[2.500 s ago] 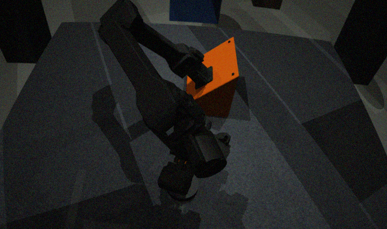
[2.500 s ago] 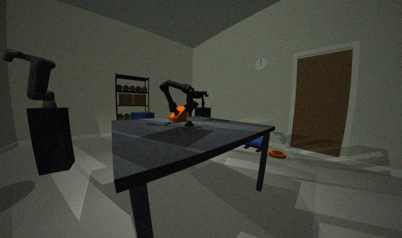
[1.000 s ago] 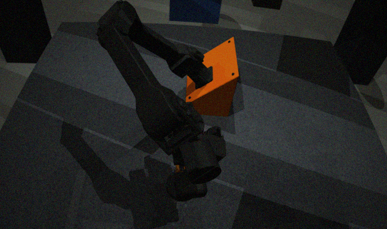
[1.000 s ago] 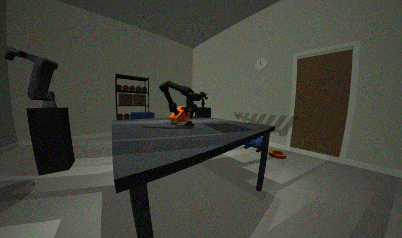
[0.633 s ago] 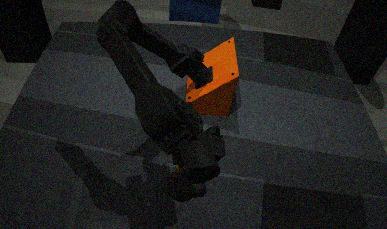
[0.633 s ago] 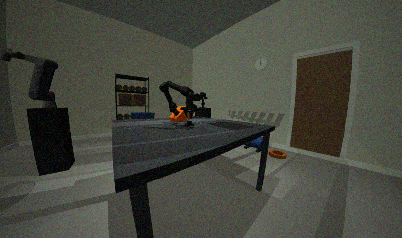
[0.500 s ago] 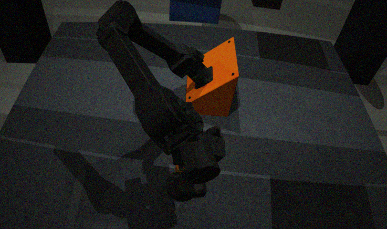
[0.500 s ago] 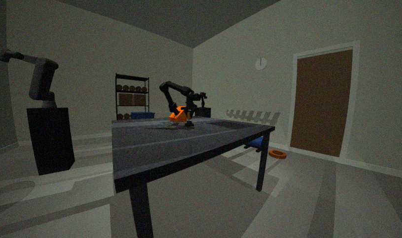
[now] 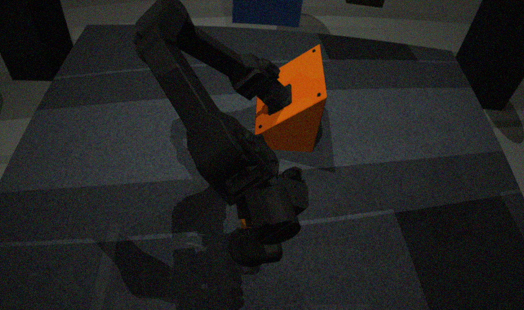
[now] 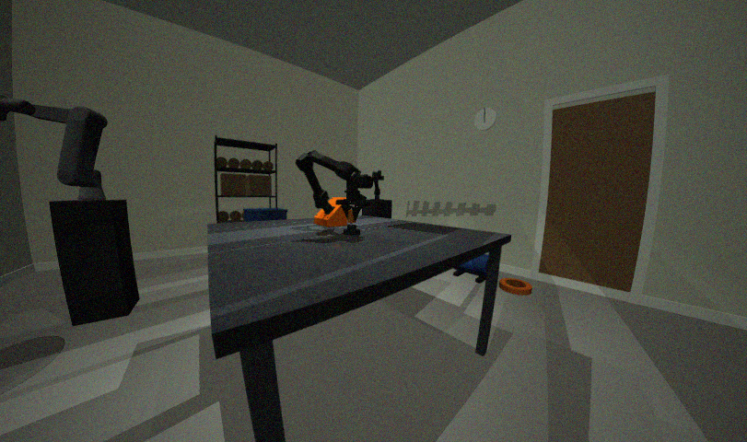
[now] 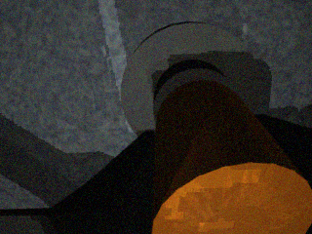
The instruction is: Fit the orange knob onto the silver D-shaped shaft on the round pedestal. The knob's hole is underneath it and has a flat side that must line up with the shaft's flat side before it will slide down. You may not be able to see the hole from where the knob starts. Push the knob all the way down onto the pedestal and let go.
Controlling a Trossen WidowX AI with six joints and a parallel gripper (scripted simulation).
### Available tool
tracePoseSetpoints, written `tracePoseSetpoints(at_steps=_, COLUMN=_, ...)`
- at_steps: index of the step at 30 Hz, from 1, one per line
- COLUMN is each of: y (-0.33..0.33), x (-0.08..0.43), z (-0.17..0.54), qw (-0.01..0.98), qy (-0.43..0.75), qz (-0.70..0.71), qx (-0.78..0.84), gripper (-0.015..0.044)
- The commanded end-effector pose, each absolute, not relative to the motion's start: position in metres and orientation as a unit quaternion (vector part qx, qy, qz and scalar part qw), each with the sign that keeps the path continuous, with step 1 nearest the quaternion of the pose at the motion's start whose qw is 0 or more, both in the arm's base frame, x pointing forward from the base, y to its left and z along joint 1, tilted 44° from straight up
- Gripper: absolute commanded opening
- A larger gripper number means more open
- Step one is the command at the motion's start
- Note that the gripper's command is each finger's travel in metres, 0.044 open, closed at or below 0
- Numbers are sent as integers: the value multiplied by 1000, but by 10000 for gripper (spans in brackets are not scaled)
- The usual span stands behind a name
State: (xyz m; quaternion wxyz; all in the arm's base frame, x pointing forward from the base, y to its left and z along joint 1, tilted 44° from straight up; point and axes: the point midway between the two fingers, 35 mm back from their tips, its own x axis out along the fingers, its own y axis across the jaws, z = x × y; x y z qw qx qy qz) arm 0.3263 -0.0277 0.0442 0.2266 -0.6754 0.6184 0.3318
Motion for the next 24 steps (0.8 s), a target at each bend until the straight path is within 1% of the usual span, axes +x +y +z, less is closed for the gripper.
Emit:
tracePoseSetpoints(at_steps=1, y=-30, x=327, z=42, qw=225, qy=618, qz=330, qx=-678, gripper=0)
tracePoseSetpoints(at_steps=22, y=-37, x=326, z=34, qw=228, qy=619, qz=330, qx=-675, gripper=0)
tracePoseSetpoints(at_steps=24, y=-37, x=326, z=34, qw=228, qy=619, qz=330, qx=-675, gripper=53)
